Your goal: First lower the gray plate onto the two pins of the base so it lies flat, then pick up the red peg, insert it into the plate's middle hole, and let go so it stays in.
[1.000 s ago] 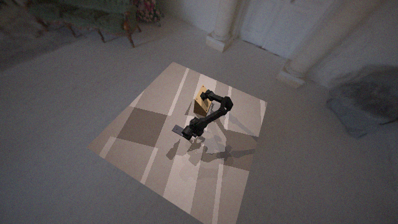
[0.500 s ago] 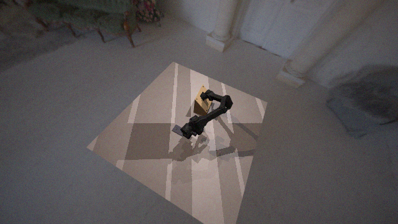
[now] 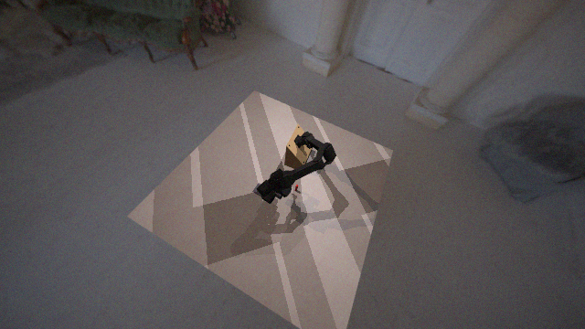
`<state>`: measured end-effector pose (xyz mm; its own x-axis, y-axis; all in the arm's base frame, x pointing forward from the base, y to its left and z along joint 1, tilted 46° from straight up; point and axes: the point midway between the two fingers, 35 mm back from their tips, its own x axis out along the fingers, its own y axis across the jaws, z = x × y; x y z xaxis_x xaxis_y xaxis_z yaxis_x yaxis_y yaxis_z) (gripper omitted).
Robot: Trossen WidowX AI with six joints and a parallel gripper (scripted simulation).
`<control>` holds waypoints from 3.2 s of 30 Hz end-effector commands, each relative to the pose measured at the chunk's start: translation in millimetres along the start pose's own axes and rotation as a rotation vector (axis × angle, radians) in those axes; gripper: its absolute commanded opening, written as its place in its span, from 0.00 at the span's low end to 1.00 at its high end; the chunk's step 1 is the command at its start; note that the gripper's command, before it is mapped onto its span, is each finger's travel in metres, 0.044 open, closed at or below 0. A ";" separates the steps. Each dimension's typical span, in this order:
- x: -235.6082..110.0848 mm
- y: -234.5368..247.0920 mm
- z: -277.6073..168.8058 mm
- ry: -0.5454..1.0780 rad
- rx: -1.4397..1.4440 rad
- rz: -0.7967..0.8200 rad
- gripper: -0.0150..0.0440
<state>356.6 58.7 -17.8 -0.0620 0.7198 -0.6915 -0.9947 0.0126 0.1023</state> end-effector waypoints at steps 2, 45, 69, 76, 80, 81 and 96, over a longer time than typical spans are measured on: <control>6.4 -2.8 -15.2 0.004 -0.014 -0.005 0.25; 52.8 -0.9 -90.2 0.004 -0.067 -0.005 0.25; 70.6 -0.2 -91.5 0.003 -0.067 -0.005 0.25; 80.9 -0.3 -91.5 0.003 -0.067 -0.005 0.25; 87.5 -0.2 -91.5 0.002 -0.067 -0.005 0.25; 89.1 -0.2 -91.4 0.002 -0.067 -0.005 0.25; 88.9 -2.8 -91.4 0.006 -0.077 -0.009 0.43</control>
<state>346.3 59.9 -145.2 -0.0542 0.7155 -0.6965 -0.9985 -0.0356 0.0411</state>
